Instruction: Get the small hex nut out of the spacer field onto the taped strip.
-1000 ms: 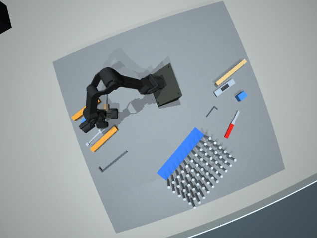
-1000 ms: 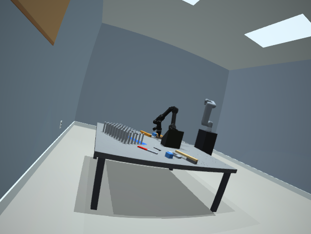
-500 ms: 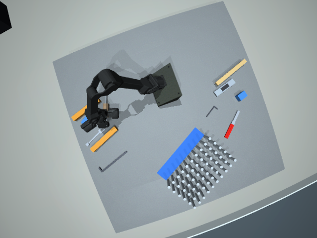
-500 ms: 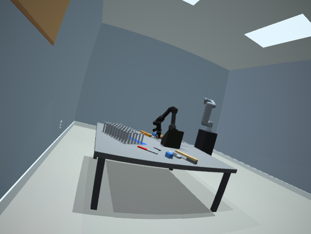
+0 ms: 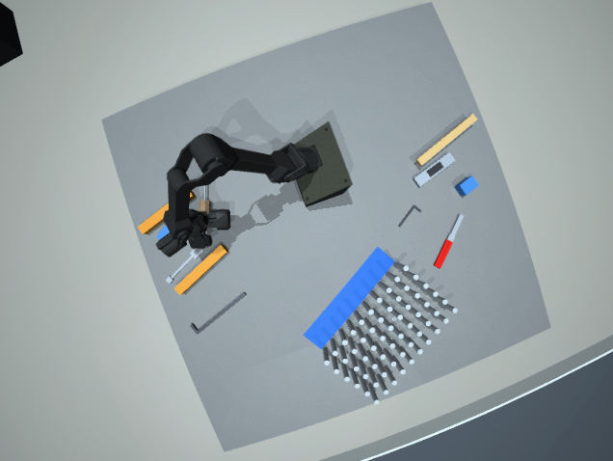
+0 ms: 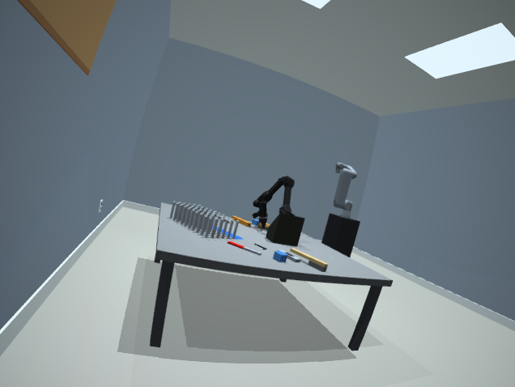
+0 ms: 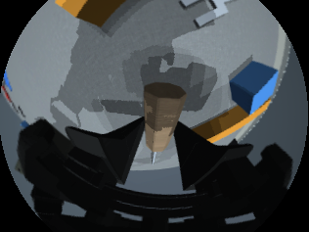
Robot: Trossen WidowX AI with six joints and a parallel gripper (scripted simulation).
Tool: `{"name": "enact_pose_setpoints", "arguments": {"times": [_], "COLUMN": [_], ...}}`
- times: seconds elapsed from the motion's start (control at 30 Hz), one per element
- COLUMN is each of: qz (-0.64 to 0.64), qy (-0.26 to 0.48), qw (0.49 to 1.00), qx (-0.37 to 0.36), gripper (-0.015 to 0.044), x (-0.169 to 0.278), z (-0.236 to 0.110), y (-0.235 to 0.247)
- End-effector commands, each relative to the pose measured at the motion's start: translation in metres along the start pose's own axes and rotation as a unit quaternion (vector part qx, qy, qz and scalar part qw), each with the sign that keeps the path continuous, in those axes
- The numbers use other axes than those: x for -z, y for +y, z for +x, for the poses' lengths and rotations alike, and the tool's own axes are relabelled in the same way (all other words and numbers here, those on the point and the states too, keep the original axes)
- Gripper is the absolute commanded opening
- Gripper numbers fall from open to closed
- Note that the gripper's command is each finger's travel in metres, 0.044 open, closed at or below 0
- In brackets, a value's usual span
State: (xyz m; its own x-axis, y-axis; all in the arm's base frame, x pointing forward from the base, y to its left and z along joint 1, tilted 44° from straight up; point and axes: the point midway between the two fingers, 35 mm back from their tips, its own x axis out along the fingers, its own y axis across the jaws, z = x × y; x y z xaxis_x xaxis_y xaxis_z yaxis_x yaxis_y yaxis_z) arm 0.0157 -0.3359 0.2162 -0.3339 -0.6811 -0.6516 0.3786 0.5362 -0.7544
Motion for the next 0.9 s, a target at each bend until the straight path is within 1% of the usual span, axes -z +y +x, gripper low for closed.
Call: {"name": "enact_pose_setpoints", "arguments": {"times": [0.0, 0.03, 0.4, 0.73, 0.87], "qz": [0.004, 0.006, 0.011, 0.004, 0.003], "qy": [-0.001, -0.001, 0.001, -0.001, -0.002], "qw": [1.000, 1.000, 1.000, 1.000, 1.000], "qx": [-0.002, -0.003, -0.007, -0.002, -0.001], "gripper": [0.0022, 0.0000, 0.0000, 0.0000, 0.0000], "x": [0.000, 0.000, 0.012, 0.042, 0.047], "z": [-0.010, -0.016, -0.087, -0.151, -0.159], "y": [-0.003, -0.004, -0.016, -0.024, -0.025]}}
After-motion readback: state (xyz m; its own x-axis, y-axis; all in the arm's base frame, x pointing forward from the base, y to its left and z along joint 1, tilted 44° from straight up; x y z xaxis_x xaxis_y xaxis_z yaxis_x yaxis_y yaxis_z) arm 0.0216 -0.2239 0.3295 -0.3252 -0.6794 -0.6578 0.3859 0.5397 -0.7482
